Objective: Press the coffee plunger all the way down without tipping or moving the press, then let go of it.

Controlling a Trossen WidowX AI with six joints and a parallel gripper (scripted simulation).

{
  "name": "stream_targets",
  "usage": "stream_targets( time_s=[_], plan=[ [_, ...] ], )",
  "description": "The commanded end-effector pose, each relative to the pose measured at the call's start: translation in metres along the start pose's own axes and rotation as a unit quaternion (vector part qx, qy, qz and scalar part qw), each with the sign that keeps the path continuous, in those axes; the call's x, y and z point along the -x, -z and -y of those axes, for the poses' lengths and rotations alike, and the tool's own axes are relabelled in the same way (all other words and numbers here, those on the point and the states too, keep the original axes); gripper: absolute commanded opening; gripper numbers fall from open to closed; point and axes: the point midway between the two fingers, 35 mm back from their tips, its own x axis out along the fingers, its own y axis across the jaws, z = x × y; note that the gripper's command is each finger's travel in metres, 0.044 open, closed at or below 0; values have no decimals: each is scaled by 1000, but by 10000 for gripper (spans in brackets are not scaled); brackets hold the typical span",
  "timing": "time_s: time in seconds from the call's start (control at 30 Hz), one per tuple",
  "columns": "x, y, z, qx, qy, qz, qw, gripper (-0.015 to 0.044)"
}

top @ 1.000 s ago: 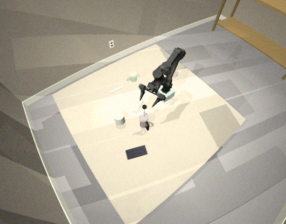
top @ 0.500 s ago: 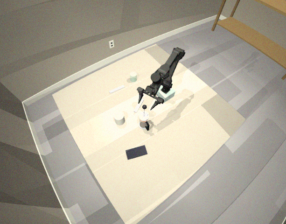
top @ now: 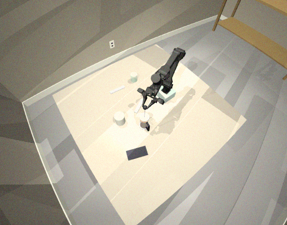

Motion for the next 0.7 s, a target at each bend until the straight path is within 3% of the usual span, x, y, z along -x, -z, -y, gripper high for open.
stream_targets(
  time_s=[0.0, 0.67],
  plan=[
    [-1, 1, 0, -3, 1, -1, 1000, 121],
    [-15, 16, 0, -3, 1, 0, 1000, 121]
  ],
)
